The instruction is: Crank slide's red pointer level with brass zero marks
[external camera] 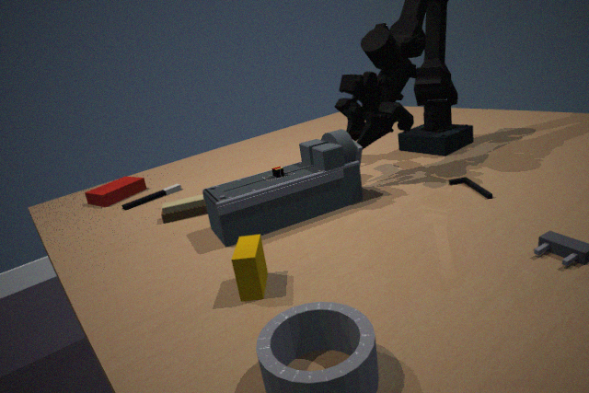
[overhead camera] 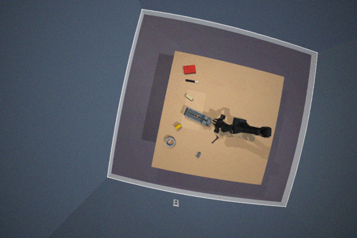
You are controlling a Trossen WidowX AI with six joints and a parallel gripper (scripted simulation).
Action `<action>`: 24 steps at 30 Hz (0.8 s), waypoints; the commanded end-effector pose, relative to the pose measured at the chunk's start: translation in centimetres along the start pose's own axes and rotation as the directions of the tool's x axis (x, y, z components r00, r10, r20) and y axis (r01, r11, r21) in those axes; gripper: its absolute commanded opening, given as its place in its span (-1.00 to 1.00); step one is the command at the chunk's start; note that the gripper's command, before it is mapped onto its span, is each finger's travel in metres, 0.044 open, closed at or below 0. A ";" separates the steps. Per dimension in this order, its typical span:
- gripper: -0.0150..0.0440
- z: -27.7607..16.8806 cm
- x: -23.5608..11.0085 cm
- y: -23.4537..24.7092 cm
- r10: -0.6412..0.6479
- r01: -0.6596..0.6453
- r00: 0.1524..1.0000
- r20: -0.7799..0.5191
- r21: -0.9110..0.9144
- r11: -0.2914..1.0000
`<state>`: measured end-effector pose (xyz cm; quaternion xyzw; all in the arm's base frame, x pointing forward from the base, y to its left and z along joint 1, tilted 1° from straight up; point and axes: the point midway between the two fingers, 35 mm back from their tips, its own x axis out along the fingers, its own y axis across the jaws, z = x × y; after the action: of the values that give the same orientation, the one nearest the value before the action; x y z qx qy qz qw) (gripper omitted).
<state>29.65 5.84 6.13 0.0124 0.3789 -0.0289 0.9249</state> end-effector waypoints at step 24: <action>-0.49 -0.3 0.3 -0.2 -0.005 0.005 1.000 0.001 0.004 1.000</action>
<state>29.62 5.75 5.97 0.0125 0.3772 -0.0310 0.9255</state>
